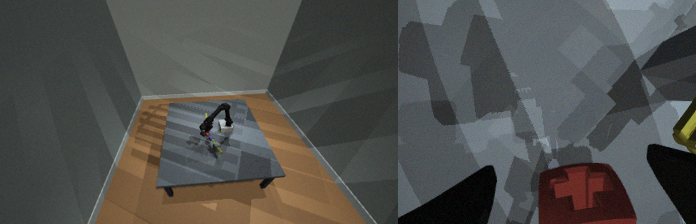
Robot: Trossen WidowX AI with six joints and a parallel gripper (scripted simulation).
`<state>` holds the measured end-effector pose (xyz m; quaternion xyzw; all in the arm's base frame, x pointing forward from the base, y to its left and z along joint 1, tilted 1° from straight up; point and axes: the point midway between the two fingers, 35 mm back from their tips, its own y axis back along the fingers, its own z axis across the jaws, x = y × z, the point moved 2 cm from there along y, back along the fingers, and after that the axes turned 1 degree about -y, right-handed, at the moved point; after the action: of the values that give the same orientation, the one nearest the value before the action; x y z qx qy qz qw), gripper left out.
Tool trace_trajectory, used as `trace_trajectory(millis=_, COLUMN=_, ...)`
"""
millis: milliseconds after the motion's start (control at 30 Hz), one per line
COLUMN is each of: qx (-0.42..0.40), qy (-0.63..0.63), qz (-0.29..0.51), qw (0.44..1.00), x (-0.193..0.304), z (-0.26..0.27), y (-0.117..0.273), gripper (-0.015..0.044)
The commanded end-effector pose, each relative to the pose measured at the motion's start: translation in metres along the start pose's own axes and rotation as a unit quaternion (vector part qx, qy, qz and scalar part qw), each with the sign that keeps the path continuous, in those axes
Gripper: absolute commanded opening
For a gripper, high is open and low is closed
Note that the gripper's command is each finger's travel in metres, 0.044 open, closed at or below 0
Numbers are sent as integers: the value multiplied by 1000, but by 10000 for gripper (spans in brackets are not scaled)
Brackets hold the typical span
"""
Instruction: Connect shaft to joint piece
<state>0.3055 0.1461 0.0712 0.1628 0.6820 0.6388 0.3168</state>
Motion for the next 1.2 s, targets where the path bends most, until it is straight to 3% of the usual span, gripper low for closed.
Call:
trace_trajectory(millis=0, qx=-2, qy=-3, qz=-4, qw=1000, x=17, z=-1, y=4, gripper=440)
trace_trajectory(millis=833, qx=-2, qy=-3, qz=-4, qw=1000, x=24, z=-2, y=-24, gripper=440)
trace_trajectory(millis=1167, qx=-2, qy=-3, qz=-4, qw=1000, x=24, z=-2, y=-24, gripper=182)
